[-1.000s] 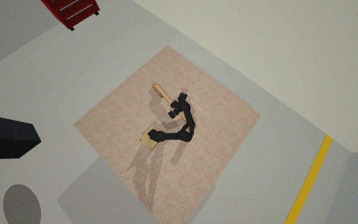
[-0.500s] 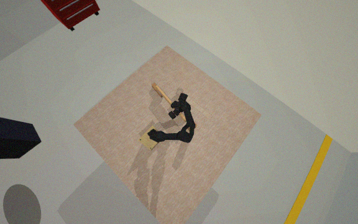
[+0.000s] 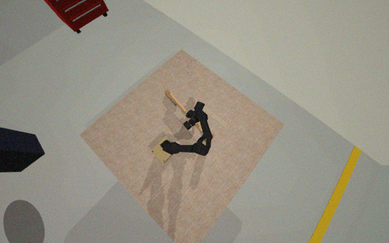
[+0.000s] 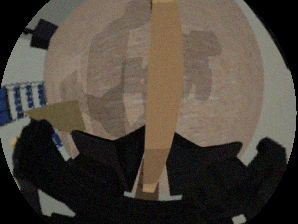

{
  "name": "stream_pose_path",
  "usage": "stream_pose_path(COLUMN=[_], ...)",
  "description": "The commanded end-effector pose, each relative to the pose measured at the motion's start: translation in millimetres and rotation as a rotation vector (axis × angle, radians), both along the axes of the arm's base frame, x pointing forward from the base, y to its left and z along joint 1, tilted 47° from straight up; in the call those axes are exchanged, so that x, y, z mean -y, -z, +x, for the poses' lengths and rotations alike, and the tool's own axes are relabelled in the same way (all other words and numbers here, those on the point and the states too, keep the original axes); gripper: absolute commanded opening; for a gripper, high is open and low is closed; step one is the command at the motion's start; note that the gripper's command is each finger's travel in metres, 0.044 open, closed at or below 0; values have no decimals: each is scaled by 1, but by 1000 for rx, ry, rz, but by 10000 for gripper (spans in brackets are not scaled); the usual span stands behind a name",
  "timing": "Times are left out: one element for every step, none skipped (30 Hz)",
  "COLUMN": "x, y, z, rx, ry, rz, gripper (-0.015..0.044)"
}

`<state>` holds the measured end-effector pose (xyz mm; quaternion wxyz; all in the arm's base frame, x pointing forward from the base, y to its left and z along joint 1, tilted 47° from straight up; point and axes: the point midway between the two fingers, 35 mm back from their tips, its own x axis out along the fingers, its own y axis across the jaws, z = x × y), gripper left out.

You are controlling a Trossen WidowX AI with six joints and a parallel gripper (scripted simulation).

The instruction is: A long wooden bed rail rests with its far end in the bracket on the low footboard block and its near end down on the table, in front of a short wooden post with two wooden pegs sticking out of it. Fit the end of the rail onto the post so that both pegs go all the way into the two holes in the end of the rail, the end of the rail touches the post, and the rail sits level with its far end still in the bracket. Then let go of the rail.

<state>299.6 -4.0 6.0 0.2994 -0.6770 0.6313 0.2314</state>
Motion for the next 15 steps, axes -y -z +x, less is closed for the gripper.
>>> stream_pose_path(x=[0, 0, 1, 1, 1, 1, 2, 2, 2, 2, 3, 3, 3, 3, 3], y=[-2, -2, -2, -2, -2, -3, -3, -3, -3, -3, -4, -4, -4, -4, -5], z=[0, 0, 0, 0, 0, 0, 0, 0, 0, 0, 0, 0, 0, 0, 0], rx=[0, 0, 0, 0, 0, 0, 0, 0, 0, 0, 0, 0, 0, 0, 0], ry=[-8, -8, -8, -8, -8, -8, -8, -8, -8, -8, -8, -8, -8, -8, -8], rz=[-1, -1, -1, -1, -1, -1, -1, -1, -1, -1, -1, -1, -1, -1, -1], gripper=[0, 0, 0, 0, 0, 0, 0, 0, 0, 0, 0, 0, 0, 0, 0])
